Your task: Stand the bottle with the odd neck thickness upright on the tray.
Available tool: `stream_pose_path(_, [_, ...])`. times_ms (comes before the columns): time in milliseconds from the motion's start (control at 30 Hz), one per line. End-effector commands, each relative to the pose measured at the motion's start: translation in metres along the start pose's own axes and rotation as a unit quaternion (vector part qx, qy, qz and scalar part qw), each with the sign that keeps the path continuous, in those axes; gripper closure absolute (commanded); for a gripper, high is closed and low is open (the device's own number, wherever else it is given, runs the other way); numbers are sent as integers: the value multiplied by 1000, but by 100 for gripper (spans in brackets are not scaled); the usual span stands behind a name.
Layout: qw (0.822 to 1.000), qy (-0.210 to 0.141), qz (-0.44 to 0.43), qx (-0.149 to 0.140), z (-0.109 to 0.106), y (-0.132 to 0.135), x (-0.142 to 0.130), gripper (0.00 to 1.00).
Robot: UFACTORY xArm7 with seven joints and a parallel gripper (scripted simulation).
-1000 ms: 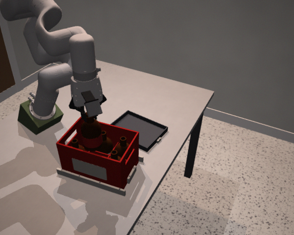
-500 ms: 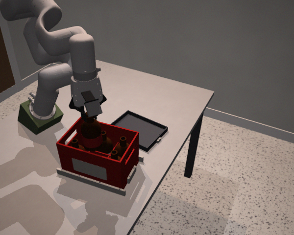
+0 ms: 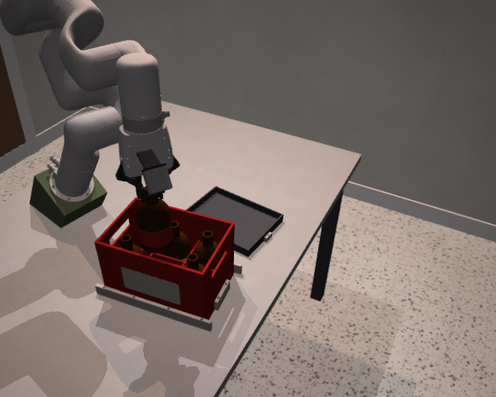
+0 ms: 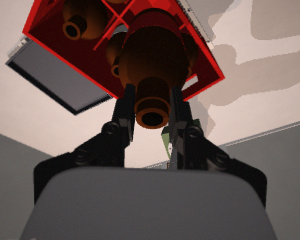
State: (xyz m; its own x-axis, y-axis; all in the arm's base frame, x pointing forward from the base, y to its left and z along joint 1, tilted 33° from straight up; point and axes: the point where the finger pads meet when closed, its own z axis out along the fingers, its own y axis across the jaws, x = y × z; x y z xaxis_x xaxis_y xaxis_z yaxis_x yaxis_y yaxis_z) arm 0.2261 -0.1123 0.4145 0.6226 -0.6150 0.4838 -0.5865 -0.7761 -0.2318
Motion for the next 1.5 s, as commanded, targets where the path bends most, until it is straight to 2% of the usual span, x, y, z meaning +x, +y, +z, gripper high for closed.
stream_pose_path(0, [1000,2,0,1,-7,0,1,100])
stream_pose_path(367, [1000,2,0,1,-13,0,1,100])
stream_pose_path(1467, [1000,2,0,1,-13,-1,0,100])
